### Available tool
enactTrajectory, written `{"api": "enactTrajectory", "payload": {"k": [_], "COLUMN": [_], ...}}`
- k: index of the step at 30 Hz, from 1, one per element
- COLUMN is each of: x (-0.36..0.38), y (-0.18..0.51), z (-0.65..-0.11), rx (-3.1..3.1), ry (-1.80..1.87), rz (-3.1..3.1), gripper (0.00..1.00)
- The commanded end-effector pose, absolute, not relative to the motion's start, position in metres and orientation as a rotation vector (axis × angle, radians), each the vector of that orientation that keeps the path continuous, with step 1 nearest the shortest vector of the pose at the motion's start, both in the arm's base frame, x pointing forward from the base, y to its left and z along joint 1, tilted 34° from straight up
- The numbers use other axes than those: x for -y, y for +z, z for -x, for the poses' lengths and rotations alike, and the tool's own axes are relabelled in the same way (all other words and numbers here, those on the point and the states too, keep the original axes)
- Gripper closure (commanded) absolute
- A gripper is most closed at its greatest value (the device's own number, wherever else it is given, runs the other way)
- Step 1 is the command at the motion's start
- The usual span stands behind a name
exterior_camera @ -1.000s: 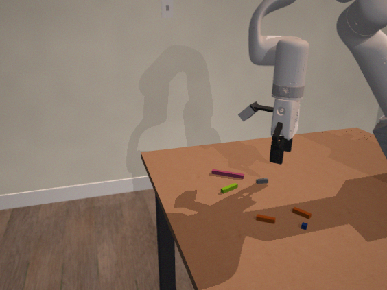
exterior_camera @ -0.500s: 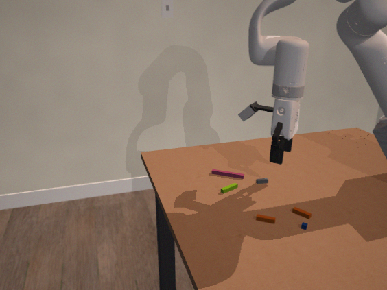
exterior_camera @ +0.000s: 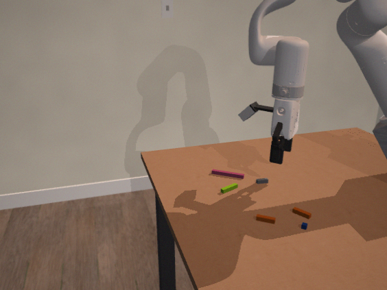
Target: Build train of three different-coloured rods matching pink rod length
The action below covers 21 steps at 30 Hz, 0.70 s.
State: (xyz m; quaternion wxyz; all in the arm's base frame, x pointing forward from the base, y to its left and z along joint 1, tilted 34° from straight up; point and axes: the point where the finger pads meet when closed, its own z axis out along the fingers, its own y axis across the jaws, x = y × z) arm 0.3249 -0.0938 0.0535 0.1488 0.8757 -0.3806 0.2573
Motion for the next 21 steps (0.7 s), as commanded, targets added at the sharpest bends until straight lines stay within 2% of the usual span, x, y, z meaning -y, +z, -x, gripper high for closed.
{"api": "enactTrajectory", "payload": {"k": [1, 7, 21], "x": [0.094, 0.090, -0.012], "y": [0.054, 0.052, 0.001], "z": [-0.325, -0.327, -0.347], "rx": [1.094, 1.066, 0.308], "ry": [0.742, 0.734, 0.537], "rz": [-2.518, -2.528, -2.644], "gripper": [0.00, 0.00, 0.00]}}
